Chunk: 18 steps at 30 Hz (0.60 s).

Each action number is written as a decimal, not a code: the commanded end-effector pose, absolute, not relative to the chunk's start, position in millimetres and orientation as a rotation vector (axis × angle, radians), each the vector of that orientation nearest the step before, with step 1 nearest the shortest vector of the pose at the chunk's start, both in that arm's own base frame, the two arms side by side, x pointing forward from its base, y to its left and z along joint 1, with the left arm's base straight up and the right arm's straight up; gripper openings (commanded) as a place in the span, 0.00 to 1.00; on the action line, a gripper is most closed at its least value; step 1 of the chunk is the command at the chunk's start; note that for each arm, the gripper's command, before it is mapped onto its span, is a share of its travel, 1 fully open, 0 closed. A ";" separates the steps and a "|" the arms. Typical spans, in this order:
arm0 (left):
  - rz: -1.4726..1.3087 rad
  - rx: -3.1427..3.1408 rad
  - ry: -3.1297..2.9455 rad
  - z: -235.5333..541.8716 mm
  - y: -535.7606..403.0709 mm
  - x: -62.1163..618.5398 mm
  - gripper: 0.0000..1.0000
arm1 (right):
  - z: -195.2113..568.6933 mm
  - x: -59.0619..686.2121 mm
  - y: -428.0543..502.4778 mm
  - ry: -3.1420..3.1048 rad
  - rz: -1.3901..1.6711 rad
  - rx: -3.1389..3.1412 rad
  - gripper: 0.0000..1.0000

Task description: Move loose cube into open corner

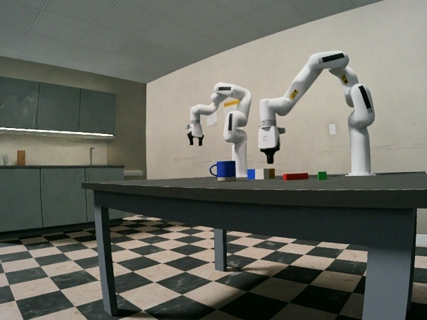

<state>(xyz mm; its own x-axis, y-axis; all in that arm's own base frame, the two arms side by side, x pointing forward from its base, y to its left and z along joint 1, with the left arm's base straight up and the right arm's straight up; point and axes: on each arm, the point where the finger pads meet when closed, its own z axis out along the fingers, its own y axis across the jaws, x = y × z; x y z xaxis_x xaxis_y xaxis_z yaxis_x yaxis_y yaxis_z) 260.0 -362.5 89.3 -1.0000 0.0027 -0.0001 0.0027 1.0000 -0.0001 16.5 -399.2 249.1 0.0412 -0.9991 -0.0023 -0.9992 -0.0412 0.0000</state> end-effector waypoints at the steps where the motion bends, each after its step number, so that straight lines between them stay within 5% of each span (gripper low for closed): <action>1: -0.003 0.004 3.140 102.5 -363.1 260.4 0.00 | 250.0 16.4 -399.7 2.175 0.000 -2.267 1.00; 18: -0.003 0.004 3.140 126.5 -363.1 260.4 0.00 | 250.0 16.4 -399.7 2.175 0.000 -2.267 1.00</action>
